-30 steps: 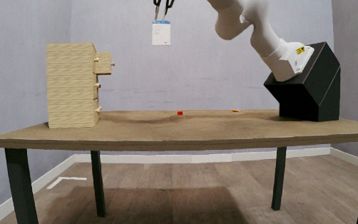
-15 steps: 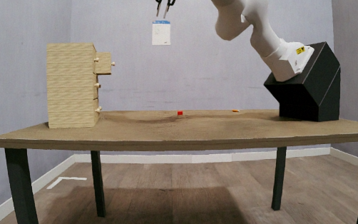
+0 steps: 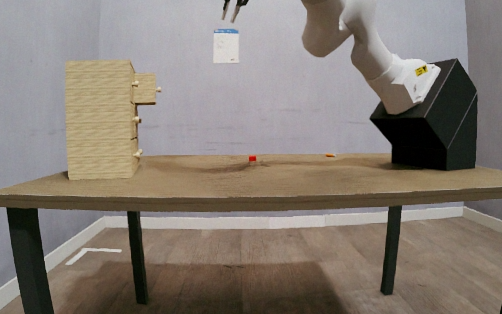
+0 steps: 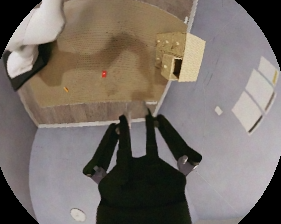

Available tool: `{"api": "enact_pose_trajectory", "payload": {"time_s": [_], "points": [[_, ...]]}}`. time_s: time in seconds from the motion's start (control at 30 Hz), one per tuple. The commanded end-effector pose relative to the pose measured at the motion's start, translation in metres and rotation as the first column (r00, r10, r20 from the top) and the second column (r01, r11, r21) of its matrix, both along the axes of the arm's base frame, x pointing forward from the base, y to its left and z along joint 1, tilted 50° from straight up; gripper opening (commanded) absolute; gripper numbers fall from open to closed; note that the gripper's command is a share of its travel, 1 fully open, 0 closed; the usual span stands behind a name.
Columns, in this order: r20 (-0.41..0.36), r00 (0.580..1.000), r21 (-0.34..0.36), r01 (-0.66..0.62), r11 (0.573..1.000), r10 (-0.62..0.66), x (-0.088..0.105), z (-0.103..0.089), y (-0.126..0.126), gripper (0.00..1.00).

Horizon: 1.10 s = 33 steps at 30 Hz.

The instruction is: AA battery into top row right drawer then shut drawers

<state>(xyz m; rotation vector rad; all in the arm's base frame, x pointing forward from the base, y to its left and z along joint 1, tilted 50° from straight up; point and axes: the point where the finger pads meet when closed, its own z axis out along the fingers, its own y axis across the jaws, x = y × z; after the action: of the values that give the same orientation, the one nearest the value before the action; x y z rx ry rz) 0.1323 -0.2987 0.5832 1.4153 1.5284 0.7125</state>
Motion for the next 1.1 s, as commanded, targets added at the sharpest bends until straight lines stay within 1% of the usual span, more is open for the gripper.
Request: {"api": "enact_pose_trajectory", "payload": {"time_s": [0.0, 0.27, 0.33, 0.4, 0.83, 0.9, 1.07], "points": [[-0.016, 0.999, -0.130, -0.051, 0.990, 0.049, -0.007, -0.003, -0.006, 0.28], [-0.018, 0.996, -0.242, -0.089, 0.966, 0.087, -0.017, -0.005, -0.015, 0.28], [-0.018, 0.996, -0.242, -0.089, 0.966, 0.087, -0.017, -0.005, -0.015, 0.28], [-0.020, 0.995, -0.269, -0.098, 0.958, 0.096, -0.020, -0.006, -0.017, 0.28], [-0.037, 0.988, -0.433, -0.150, 0.889, 0.148, -0.035, -0.014, -0.034, 0.28], [-0.037, 0.988, -0.433, -0.150, 0.889, 0.148, -0.035, -0.014, -0.034, 0.28], [-0.047, 0.985, -0.489, -0.167, 0.856, 0.165, -0.040, -0.018, -0.040, 0.28]]}}
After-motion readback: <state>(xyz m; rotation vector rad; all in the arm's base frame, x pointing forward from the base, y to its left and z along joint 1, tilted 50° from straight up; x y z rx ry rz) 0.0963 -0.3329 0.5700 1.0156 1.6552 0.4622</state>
